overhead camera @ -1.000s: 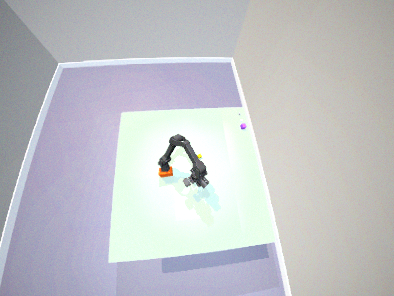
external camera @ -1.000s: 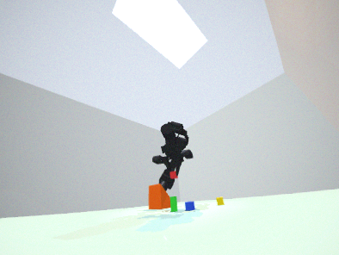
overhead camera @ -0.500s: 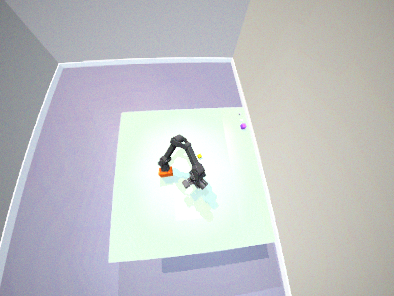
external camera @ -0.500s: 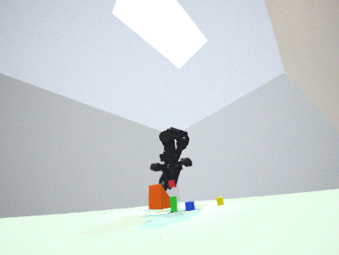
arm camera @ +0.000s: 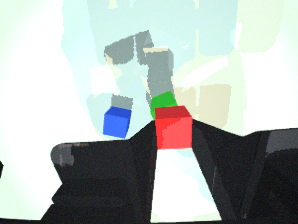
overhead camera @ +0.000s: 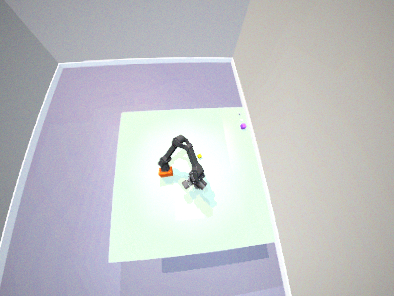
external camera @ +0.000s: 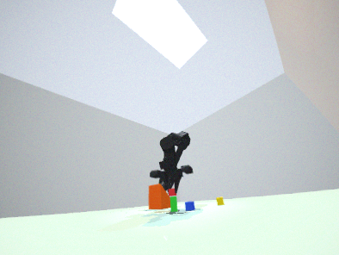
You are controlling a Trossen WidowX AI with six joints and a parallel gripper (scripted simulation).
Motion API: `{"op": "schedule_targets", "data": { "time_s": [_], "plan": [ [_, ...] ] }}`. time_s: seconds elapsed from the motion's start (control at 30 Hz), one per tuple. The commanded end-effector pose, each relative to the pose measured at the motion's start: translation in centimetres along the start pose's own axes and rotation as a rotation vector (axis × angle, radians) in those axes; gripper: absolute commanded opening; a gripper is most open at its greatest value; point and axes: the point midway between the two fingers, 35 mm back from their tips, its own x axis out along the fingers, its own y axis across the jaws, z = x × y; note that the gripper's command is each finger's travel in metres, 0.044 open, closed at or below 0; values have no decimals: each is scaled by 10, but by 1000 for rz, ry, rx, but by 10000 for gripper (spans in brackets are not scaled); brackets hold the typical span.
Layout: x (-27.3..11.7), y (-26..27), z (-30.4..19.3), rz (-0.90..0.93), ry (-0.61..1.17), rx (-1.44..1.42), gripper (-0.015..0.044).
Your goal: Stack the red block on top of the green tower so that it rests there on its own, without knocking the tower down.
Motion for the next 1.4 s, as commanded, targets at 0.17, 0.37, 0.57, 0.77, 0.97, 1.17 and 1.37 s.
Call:
{"op": "schedule_targets", "data": {
  "time_s": [0.17, 0.37, 0.57, 0.77, 0.97, 1.17, 1.37],
  "plan": [
    [4, 0, -1, 3, 2, 4, 0],
    [4, 0, -1, 3, 2, 4, 0],
    [4, 0, -1, 3, 2, 4, 0],
    [5, 0, -1, 3, 2, 4, 0],
    [4, 0, -1, 3, 2, 4, 0],
    [4, 0, -1, 0, 2, 1, 105],
    [4, 0, -1, 0, 2, 1, 263]
  ]
}}
